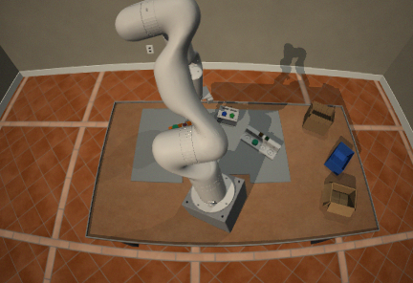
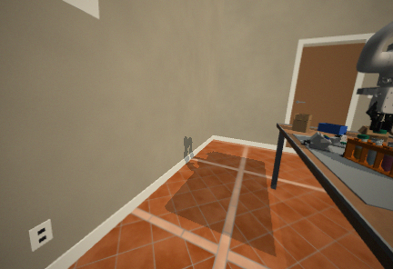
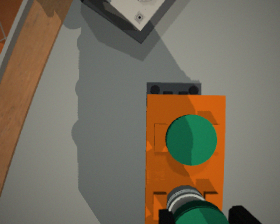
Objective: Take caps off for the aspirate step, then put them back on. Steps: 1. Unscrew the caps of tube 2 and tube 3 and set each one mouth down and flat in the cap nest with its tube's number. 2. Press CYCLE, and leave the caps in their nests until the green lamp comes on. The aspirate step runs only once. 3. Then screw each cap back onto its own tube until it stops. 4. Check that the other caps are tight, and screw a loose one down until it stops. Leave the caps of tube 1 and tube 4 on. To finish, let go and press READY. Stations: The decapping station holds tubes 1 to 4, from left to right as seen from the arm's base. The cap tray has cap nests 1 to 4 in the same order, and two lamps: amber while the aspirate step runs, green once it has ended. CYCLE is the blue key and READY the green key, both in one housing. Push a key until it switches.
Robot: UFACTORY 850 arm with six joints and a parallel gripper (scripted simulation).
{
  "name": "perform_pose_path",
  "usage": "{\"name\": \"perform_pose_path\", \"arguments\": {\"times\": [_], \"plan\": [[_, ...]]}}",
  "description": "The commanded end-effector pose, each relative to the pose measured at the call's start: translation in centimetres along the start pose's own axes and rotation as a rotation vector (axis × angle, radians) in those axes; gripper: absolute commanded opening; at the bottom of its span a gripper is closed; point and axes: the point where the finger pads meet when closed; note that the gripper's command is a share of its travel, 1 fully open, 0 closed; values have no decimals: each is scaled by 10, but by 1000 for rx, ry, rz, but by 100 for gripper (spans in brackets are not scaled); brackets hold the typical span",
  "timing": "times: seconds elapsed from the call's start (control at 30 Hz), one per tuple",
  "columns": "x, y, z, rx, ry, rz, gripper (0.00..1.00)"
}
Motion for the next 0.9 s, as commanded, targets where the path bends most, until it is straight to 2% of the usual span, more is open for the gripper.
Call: {"name": "perform_pose_path", "arguments": {"times": [0.0, 0.1, 0.13, 0.2, 0.33, 0.43, 0.87], "plan": [[19, 2, 12, -10, 226, -7, 0], [33, 2, 21, -10, 393, -8, 0], [33, 2, 21, -10, 393, -8, 0], [47, 2, 31, -9, 533, -8, 0], [67, 2, 45, -9, 535, -8, 0], [67, 2, 45, -9, 535, -8, 0], [136, 2, 92, -10, 535, -8, 0]]}}
Point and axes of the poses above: the point where the finger pads meet when closed, its own y axis back along the fingers, its own z axis across the jaws, x = y × z, and after that the axes turned 1 degree about -y, right-handed
